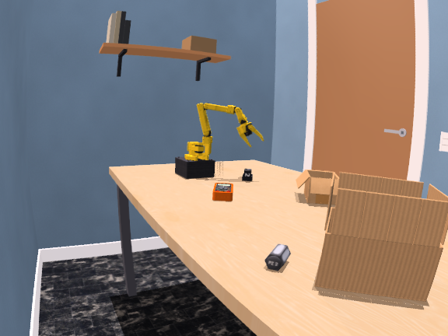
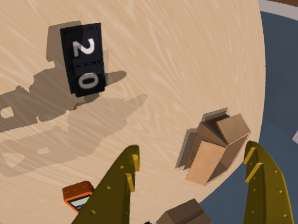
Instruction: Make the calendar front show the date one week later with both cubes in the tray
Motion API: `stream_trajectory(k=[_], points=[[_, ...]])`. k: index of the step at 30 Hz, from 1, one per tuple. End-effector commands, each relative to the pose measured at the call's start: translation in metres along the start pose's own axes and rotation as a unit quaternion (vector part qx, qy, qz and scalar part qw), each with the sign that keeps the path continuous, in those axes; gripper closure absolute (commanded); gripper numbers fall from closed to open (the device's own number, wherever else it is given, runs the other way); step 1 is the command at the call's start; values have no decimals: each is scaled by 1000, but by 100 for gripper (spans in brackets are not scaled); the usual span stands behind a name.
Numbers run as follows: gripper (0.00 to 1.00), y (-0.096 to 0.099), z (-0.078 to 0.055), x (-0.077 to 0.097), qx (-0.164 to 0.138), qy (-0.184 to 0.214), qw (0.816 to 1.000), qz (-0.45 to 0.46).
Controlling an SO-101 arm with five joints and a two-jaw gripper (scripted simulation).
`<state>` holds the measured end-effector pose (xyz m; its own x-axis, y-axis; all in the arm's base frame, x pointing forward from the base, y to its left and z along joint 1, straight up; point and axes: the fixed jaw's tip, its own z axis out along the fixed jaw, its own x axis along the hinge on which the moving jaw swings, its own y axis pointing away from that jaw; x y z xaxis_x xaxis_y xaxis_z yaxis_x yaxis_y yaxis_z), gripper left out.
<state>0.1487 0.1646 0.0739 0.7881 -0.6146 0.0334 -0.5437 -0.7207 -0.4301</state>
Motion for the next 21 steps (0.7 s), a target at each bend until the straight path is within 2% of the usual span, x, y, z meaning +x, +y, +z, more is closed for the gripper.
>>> stream_trajectory(k=[1, 6, 8, 15, 18, 21], points=[[65, 7, 9, 1, -34, -1, 999, 10], [65, 28, 29, 0, -106, -6, 994, 10], [65, 28, 29, 0, -106, -6, 994, 10], [65, 59, 50, -3, -199, -13, 980, 10], [65, 66, 54, -3, -220, -15, 975, 10], [65, 69, 55, -4, -228, -15, 973, 10]])
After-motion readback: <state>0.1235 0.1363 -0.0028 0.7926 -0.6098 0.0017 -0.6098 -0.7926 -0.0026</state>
